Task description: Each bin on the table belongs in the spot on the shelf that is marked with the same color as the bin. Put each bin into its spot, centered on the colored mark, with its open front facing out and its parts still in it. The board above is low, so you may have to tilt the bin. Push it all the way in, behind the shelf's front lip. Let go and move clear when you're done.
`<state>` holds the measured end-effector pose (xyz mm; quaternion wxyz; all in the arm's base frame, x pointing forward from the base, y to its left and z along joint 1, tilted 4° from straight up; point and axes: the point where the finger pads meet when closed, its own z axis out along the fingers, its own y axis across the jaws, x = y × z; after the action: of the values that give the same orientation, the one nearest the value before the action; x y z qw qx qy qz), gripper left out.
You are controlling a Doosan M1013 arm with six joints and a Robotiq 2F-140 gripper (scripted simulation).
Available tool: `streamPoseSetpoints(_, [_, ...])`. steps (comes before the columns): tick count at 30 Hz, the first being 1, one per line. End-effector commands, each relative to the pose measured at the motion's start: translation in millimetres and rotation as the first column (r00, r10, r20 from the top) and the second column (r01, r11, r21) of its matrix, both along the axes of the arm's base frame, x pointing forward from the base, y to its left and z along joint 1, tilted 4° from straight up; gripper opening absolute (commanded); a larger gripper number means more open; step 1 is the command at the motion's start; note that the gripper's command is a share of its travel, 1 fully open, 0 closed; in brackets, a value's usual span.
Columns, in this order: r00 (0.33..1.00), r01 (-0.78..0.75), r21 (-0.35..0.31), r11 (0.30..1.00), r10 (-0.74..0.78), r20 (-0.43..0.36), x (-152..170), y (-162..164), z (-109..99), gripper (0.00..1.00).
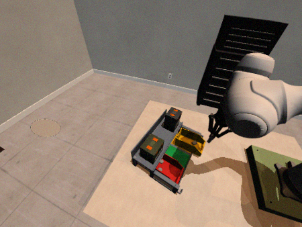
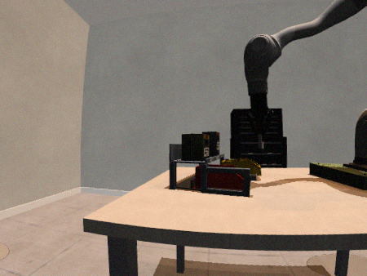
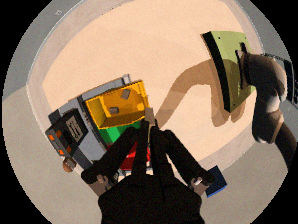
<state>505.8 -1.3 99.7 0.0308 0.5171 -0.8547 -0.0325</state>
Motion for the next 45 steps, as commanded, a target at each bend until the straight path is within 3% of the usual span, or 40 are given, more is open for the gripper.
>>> streamPoseSetpoints(1, [0.986, -0.164, 0.023, 0.986, 0.164, 0.020, -14, -3, -2, 0.10])
streamPoseSetpoints(10, [0.936, -0.351, 0.029, 0.936, 0.350, 0.042, -30, -6, -6, 0.10])
streamPoseSetpoints(45, [0.935, -0.353, 0.029, 0.935, 0.352, 0.042, -30, -6, -6, 0.10])
